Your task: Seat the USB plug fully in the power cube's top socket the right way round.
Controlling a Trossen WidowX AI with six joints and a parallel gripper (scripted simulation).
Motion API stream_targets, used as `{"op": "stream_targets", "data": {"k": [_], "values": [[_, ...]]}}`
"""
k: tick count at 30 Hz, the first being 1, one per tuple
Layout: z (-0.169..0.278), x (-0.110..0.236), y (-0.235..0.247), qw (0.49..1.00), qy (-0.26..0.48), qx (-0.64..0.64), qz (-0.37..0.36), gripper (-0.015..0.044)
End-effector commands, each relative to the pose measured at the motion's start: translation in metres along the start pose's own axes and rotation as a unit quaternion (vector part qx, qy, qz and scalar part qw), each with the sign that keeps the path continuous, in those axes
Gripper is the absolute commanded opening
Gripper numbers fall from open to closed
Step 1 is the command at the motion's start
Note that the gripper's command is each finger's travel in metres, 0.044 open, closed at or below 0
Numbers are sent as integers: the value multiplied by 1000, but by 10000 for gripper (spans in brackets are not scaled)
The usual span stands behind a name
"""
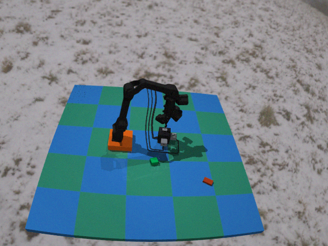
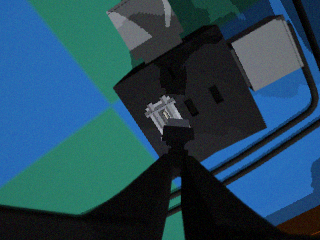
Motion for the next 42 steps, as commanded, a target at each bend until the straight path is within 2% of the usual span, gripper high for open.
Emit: {"op": "stream_targets", "data": {"k": [1, 17, 33, 42], "values": [[0, 0, 0, 999, -1, -45, 0, 0], [0, 0, 0, 968, 0, -252, 0, 0], [0, 0, 0, 894, 0, -447, 0, 0], [0, 0, 0, 885, 0, -465, 0, 0]]}}
Point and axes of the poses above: the point midway between the two fingers, 35 mm back from their tips, its own x axis back along the fingers, its own y axis across the jaws, z = x × y, the point moved 1 cm from there along x, back along the fingers, and after that the axes turned 14 degrees about -x, right-handed, at the moved point
